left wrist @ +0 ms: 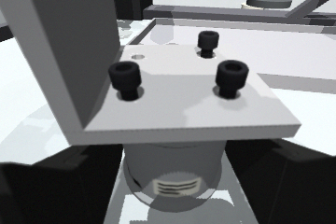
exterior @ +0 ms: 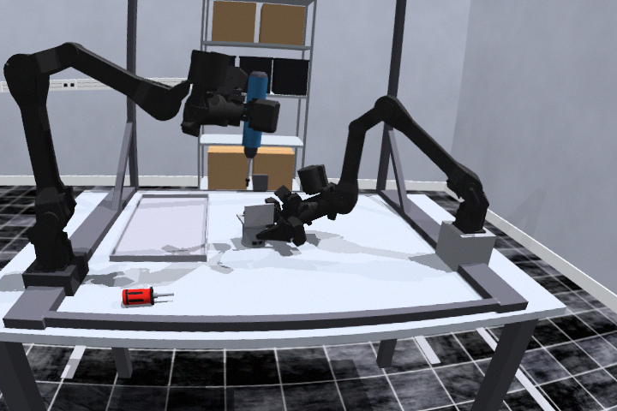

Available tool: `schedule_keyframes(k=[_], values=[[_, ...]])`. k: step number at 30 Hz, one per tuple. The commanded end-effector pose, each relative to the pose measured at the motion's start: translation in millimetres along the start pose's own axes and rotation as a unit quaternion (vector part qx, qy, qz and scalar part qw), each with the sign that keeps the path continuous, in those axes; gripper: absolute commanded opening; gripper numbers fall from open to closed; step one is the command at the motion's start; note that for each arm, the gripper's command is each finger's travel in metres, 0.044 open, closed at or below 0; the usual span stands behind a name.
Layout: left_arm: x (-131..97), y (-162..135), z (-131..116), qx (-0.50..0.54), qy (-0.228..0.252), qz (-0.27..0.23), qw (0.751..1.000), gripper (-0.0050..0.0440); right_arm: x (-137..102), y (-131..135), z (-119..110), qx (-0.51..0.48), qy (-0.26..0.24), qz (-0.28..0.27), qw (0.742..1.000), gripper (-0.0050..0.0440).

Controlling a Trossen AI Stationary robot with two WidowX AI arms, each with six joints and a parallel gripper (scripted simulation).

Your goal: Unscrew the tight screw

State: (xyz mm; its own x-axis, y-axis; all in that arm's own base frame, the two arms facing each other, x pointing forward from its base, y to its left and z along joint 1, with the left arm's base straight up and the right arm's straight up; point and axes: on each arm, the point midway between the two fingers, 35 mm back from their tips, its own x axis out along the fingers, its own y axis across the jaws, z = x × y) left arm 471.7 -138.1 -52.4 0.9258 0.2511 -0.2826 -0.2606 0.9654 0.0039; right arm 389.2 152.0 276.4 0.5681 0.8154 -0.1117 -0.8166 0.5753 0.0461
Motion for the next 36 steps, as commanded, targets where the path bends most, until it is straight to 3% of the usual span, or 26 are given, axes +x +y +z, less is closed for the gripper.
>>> schedule_keyframes(k=[1, 9, 13, 16, 26, 32, 36], values=[[0.5, -3.0, 14.1, -0.010, -0.013, -0.001, 1.000, 0.0241, -3.8, 3.7, 32.2, -0.033, -0.028, 0.001, 0.999, 0.0165], [0.5, -3.0, 14.1, -0.010, -0.013, -0.001, 1.000, 0.0241, -3.5, 4.1, 26.4, -0.027, -0.023, 0.001, 0.999, 0.0165], [0.5, -3.0, 14.1, -0.010, -0.013, -0.001, 1.000, 0.0337, -3.5, 4.1, 26.4, -0.027, -0.023, 0.001, 0.999, 0.0165], [-5.4, -3.8, 19.2, -0.015, -0.017, -0.002, 1.000, 0.0396, -7.9, 8.2, 39.9, -0.036, -0.030, 0.000, 0.999, 0.0165], [-23.6, -3.6, 18.1, -0.016, -0.016, -0.002, 1.000, 0.0396, -10.7, 10.5, 54.2, -0.036, -0.030, 0.000, 0.999, 0.0165], [-59.8, -3.4, 15.9, -0.015, -0.015, -0.002, 1.000, 0.0396, -12.3, 11.5, 63.7, -0.036, -0.030, 0.000, 0.999, 0.0165], [-61.8, -3.2, 15.6, -0.015, -0.014, -0.002, 1.000, 0.0396, -9.7, 8.6, 62.0, -0.032, -0.027, 0.001, 0.999, 0.0165]])
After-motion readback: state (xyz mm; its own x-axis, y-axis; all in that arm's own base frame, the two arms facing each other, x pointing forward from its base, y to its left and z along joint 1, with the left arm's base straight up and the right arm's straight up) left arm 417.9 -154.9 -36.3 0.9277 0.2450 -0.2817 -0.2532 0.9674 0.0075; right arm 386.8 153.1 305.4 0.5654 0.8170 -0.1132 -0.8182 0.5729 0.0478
